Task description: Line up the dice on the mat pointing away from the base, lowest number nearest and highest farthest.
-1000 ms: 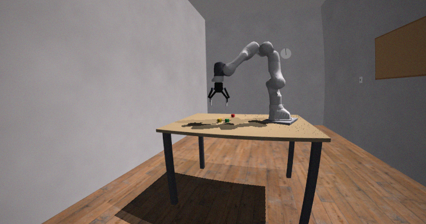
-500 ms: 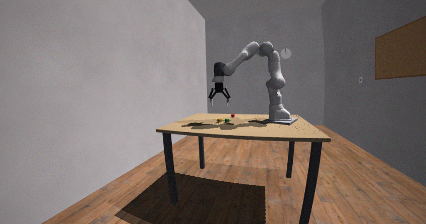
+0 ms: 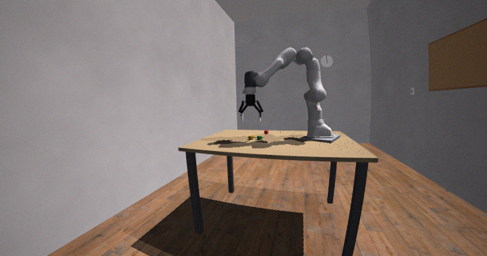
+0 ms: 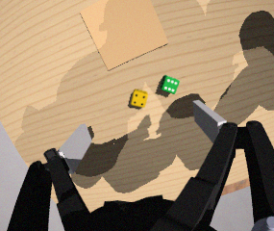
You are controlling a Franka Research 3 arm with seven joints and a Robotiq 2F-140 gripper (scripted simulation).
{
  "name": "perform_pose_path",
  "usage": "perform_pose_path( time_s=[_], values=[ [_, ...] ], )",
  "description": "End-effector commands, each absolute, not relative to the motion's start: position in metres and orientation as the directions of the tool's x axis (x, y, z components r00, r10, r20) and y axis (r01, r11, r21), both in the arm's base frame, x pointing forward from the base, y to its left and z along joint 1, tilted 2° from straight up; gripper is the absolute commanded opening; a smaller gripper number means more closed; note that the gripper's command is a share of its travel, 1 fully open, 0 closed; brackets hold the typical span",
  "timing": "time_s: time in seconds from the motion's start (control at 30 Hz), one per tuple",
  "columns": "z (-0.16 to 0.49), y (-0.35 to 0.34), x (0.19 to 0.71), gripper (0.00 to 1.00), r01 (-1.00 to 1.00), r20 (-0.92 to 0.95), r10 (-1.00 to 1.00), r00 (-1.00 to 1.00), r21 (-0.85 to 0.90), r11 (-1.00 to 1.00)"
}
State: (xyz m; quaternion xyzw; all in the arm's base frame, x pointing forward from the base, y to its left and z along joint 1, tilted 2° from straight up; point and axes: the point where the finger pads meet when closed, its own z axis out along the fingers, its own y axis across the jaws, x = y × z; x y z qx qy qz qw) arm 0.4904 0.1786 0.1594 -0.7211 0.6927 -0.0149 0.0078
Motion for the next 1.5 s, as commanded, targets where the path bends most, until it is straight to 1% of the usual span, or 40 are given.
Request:
perform_pose_path(
  time_s=[0.0, 0.5, 0.53, 1.37, 1.4, 1.47],
  values=[
    [0.1590, 0.1794, 0.4903, 1.00, -0.999, 0.013, -1.000, -0.005, -0.032, 0.004],
    [0.1590, 0.1794, 0.4903, 1.00, -0.999, 0.013, -1.000, -0.005, -0.032, 0.004],
    [0.1581, 0.1798, 0.4910, 1.00, -0.994, 0.009, -0.995, -0.101, -0.033, 0.101],
    [0.1581, 0.1798, 0.4910, 1.00, -0.994, 0.009, -0.995, -0.101, -0.033, 0.101],
    [0.1571, 0.1802, 0.4917, 1.00, -0.978, 0.006, -0.978, -0.207, -0.034, 0.207],
    [0.1571, 0.1802, 0.4917, 1.00, -0.978, 0.006, -0.978, -0.207, -0.034, 0.207]
  ],
)
